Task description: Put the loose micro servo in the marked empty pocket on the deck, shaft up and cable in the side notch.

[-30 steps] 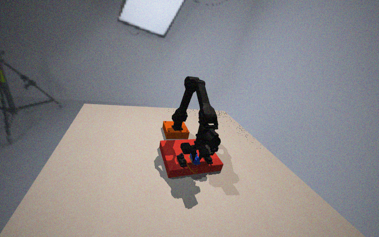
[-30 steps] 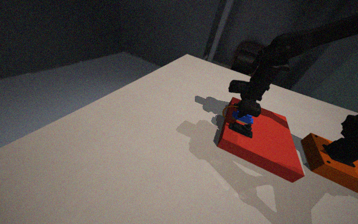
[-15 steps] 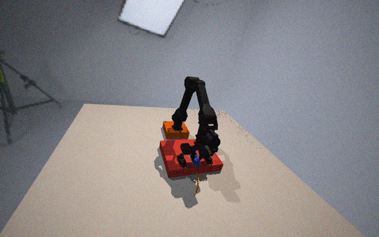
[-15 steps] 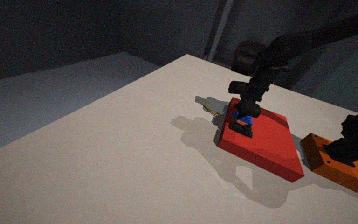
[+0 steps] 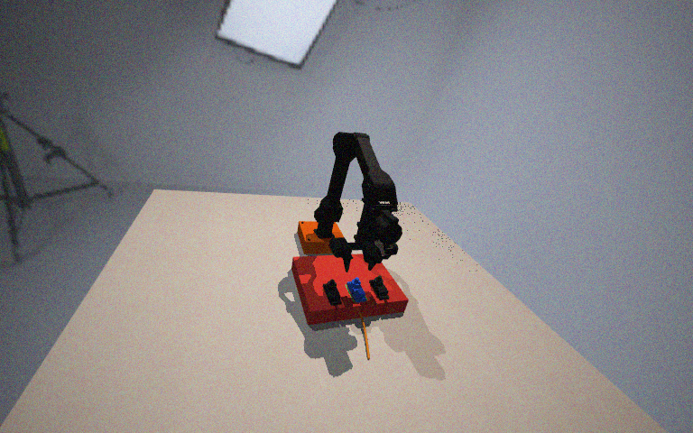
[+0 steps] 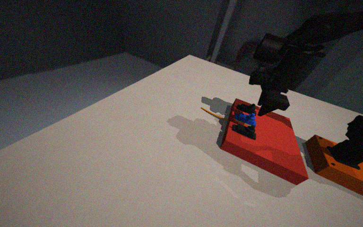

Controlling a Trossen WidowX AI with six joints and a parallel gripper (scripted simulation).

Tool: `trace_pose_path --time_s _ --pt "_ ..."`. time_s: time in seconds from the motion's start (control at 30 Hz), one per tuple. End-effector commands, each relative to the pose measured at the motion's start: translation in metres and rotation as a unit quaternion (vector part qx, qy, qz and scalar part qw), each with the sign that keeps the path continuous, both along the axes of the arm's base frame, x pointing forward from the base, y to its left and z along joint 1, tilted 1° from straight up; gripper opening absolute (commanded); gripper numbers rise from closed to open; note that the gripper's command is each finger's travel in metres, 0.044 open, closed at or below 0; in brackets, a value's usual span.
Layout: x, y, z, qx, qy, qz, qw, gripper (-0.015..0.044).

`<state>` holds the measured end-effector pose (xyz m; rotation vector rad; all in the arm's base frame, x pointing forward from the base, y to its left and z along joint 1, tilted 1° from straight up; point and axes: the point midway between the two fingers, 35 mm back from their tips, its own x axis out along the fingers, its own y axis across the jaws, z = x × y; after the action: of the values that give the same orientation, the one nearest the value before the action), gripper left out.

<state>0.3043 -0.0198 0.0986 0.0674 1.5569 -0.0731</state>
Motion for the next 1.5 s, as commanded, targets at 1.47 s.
trace_pose_path --time_s 1.47 --pt "-0.076 0.007 0.091 -0.001 -0.009 0.000 1.000 0.0440"
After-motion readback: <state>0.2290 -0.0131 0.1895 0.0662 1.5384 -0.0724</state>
